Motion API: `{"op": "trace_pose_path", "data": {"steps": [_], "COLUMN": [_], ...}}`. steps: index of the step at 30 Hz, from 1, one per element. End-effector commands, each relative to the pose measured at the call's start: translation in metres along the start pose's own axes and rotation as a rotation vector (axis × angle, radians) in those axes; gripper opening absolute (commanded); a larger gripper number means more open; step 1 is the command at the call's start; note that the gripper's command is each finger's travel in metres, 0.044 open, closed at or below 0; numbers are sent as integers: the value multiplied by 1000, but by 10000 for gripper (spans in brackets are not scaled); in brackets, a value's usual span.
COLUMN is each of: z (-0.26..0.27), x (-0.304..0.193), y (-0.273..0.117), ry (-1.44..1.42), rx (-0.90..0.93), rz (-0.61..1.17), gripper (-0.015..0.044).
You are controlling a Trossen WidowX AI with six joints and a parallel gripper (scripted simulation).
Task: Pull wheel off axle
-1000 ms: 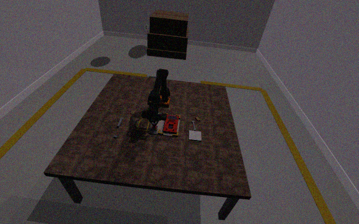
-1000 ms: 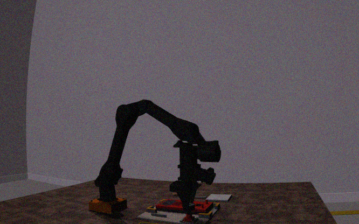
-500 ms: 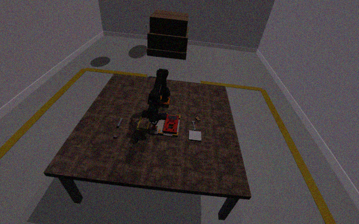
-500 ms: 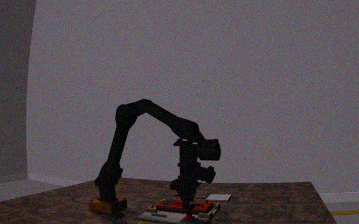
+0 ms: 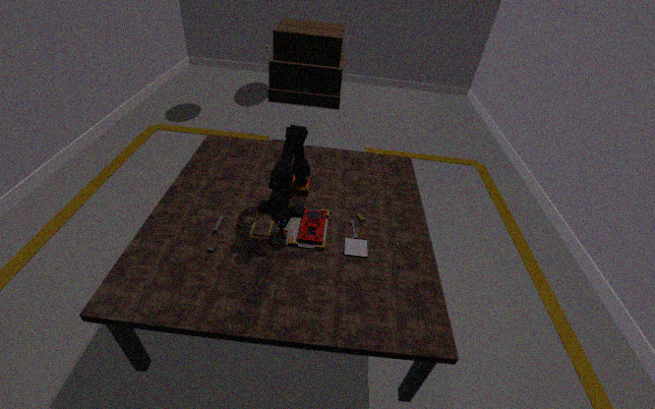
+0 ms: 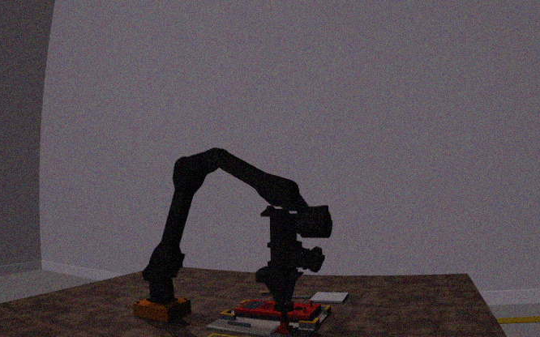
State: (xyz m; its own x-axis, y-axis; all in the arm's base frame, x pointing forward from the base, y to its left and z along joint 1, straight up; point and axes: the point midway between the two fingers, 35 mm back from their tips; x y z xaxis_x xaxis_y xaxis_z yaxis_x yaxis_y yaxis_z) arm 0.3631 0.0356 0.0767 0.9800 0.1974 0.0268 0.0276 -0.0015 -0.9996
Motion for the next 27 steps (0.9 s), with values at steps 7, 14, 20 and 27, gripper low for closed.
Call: {"op": "trace_pose_path", "data": {"steps": [7, 14, 20, 27], "z": [0, 0, 0, 0], "x": [0, 0, 0, -1], "y": [-4, -6, -19, -41], "ry": [-2, -2, -2, -3], "rx": [-1, -1, -1, -1], "rz": [0, 0, 0, 0], "gripper": [0, 0, 0, 0]}}
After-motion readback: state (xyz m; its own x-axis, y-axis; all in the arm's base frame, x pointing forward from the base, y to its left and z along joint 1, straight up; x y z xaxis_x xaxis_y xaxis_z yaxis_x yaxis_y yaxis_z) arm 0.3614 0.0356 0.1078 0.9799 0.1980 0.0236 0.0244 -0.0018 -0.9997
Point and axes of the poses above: the point midway between the two fingers, 35 mm back from their tips, its own y axis out along the fingers, its own z axis across the jaws, x = y × z
